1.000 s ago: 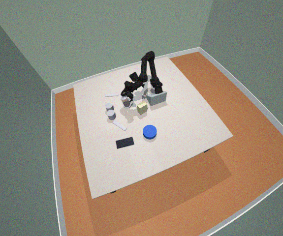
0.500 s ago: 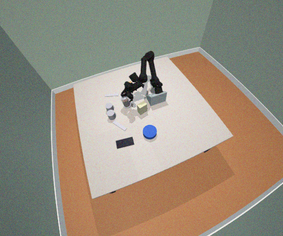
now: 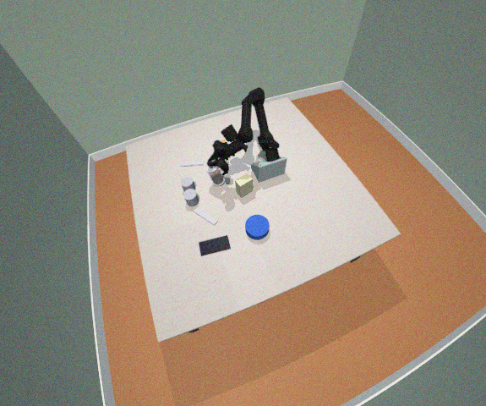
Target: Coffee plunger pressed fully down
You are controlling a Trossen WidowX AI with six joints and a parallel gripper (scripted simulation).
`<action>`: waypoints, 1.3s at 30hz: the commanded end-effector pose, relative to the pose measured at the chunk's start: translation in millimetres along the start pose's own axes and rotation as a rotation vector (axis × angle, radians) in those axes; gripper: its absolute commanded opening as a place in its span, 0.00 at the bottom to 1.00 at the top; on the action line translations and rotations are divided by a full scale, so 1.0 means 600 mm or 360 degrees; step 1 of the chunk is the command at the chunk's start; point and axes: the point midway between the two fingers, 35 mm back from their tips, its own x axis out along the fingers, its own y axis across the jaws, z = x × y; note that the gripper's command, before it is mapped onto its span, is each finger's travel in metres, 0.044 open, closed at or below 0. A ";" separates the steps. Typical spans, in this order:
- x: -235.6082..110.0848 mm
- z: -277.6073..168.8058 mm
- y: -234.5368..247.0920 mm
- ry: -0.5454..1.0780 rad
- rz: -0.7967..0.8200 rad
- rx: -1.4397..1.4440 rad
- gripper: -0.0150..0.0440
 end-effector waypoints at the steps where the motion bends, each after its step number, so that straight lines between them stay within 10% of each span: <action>1: 0.000 0.000 0.000 0.0001 0.0001 0.0000 0.46; 6: 0.000 0.000 0.000 0.0001 0.0001 0.0000 0.46; 18: 0.000 0.000 0.000 0.0001 0.0001 0.0000 0.99; 39: -0.099 0.093 -0.011 0.0028 0.0002 -0.0017 1.00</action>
